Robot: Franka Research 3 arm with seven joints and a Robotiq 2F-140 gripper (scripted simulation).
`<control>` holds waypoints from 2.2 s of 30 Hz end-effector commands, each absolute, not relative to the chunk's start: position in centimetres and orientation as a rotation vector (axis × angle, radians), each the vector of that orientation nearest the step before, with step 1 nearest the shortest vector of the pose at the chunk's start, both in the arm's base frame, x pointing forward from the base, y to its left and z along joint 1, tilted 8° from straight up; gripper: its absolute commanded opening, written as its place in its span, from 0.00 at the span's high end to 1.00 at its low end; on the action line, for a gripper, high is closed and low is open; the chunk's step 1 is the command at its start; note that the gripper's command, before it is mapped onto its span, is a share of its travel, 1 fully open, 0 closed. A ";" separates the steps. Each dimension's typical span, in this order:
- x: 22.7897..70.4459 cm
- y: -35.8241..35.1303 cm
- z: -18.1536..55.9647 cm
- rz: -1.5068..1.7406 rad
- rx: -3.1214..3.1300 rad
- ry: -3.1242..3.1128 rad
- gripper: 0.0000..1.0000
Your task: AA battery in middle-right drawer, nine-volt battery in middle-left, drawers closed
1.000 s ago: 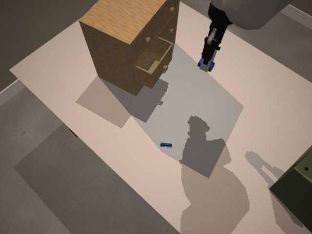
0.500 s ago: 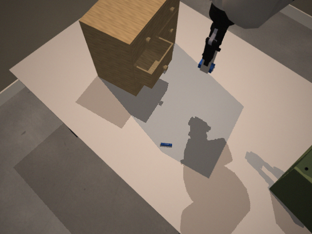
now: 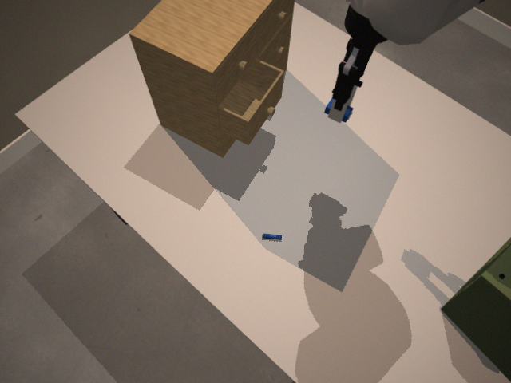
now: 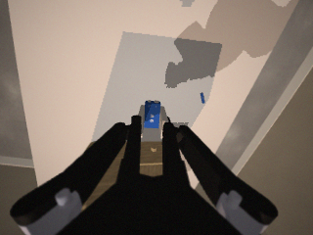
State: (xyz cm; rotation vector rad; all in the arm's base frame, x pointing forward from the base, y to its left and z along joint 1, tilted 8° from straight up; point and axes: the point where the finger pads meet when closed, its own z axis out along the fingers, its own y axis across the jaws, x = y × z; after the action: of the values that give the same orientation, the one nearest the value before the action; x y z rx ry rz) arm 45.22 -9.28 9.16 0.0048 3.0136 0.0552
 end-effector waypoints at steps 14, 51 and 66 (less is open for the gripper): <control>44.7 -8.7 8.9 0.106 -0.043 3.012 0.86; 43.9 -7.6 8.4 0.220 -0.075 2.989 0.86; 43.9 -7.6 8.4 0.220 -0.075 2.989 0.86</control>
State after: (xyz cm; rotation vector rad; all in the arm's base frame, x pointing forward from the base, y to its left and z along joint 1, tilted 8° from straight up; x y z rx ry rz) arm 44.09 -7.75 8.38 -0.0434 2.9889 0.2170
